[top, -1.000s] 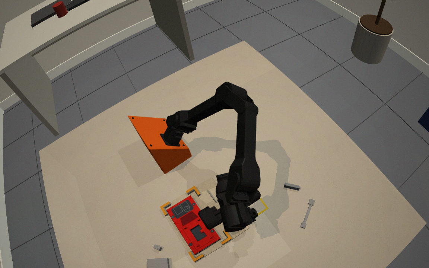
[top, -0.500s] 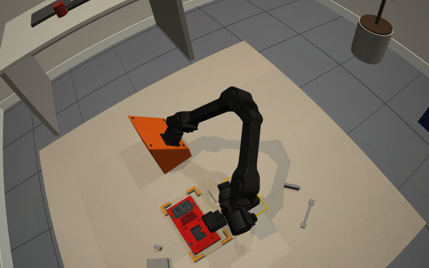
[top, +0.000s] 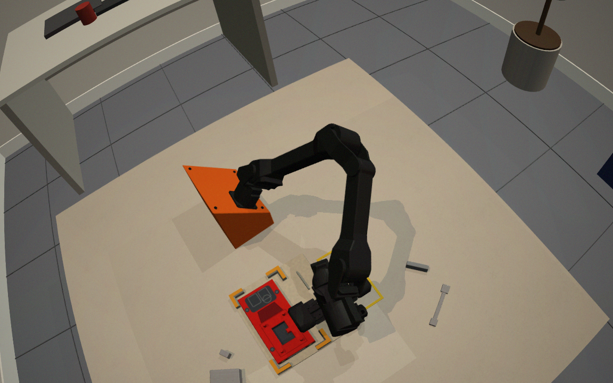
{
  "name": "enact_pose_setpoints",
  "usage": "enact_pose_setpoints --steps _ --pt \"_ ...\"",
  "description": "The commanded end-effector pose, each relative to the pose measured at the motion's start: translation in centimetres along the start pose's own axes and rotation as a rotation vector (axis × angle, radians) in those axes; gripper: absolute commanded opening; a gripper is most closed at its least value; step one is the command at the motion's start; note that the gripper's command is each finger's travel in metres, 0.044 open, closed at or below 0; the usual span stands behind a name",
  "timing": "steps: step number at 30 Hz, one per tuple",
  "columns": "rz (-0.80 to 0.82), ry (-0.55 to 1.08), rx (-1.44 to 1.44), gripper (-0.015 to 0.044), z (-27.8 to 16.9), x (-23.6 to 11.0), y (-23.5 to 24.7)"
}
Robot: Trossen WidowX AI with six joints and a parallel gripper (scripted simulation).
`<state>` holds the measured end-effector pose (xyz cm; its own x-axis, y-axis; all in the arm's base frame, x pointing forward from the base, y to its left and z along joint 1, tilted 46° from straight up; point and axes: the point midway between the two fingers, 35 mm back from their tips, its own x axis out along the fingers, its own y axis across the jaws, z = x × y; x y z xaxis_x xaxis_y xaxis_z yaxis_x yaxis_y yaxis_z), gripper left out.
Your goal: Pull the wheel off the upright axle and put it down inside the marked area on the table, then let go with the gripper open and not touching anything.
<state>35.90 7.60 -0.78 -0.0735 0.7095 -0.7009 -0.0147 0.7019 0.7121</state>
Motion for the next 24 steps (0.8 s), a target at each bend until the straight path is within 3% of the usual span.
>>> enact_pose_setpoints --steps 1,24 --pt "0.000 0.000 -0.004 0.0000 0.02 -0.15 0.01" --pt "0.000 -0.002 -0.002 0.0000 0.05 -0.90 -0.02"
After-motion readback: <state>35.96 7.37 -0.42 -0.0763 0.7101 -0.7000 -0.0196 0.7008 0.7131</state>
